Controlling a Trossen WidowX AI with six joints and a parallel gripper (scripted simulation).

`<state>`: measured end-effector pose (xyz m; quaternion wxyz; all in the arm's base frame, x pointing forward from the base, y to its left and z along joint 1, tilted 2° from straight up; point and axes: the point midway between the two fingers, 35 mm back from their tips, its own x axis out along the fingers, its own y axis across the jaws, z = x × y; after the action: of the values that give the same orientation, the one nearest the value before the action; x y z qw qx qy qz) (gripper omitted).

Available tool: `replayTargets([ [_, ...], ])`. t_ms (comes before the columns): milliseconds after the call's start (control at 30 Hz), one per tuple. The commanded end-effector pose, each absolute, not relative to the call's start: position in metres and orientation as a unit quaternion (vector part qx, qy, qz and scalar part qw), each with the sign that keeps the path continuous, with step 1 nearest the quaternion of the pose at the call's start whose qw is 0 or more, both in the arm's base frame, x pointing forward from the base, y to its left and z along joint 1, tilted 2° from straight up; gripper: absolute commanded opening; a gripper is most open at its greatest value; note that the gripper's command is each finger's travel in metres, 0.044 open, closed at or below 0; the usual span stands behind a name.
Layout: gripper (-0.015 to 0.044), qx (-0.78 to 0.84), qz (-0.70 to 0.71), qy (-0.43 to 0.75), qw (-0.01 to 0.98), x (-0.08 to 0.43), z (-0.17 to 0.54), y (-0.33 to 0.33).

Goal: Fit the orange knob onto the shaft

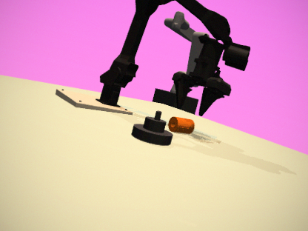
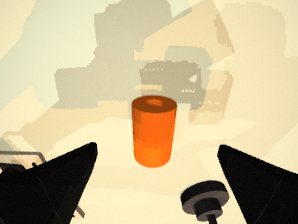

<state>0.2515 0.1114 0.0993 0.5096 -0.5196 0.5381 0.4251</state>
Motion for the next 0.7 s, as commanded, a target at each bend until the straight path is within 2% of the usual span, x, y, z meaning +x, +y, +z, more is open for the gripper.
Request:
replayTargets([
  [0, 0.0440, -0.517, 0.430, 0.543, 0.503, 0.250, 0.088, 0.111],
  [667, 0.0440, -0.517, 0.430, 0.543, 0.503, 0.252, 0.056, 0.112],
])
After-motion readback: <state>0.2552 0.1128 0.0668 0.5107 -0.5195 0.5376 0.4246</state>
